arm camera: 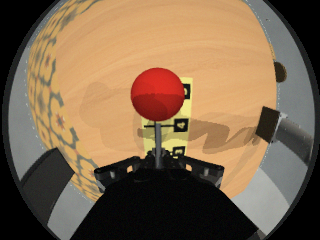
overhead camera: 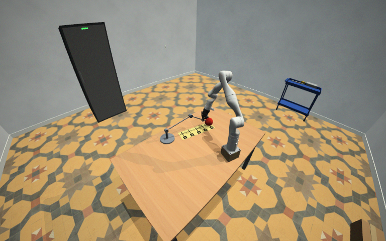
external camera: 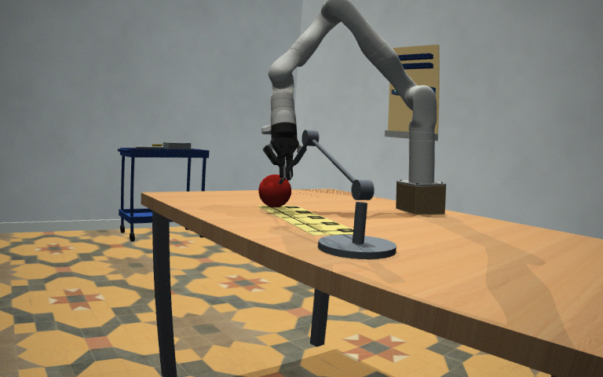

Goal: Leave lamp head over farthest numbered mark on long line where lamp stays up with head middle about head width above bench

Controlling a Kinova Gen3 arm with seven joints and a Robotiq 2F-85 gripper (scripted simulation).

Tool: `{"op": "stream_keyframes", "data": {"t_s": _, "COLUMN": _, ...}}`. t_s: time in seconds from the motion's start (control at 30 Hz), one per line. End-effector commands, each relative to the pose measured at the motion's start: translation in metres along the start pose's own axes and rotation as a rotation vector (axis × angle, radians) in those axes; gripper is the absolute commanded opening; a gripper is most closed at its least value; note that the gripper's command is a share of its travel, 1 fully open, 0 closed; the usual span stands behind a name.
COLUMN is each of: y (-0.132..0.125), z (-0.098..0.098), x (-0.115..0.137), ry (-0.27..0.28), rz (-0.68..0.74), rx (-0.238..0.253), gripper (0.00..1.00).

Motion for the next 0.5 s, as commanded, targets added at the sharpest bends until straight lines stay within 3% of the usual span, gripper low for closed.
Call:
{"op": "stream_keyframes", "data": {"t_s": 0.0, "y": -0.001, "z": -0.001, "x": 0.000, "ry": 0.000, "rz": -0.001, "rx": 0.002, "gripper": 0.00}}
{"op": "stream_keyframes", "data": {"t_s": 0.23, "y": 0.000, "z": -0.001, "x": 0.000, "ry": 0.000, "rz": -0.001, "rx": 0.002, "gripper": 0.00}}
{"op": "stream_keyframes", "data": {"t_s": 0.47, "y": 0.001, "z": -0.010, "x": -0.020, "ry": -0.002, "rz": -0.006, "rx": 0.000, "gripper": 0.00}}
Point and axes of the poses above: the point where the finger pads meet when closed, its own z axis out along the fingers, its own y axis across the jaws, x = y × z, the point moved 5 cm from there along -z, back along the fingers, and after that the axes turned 9 degrees about z, right-handed, at the moved point
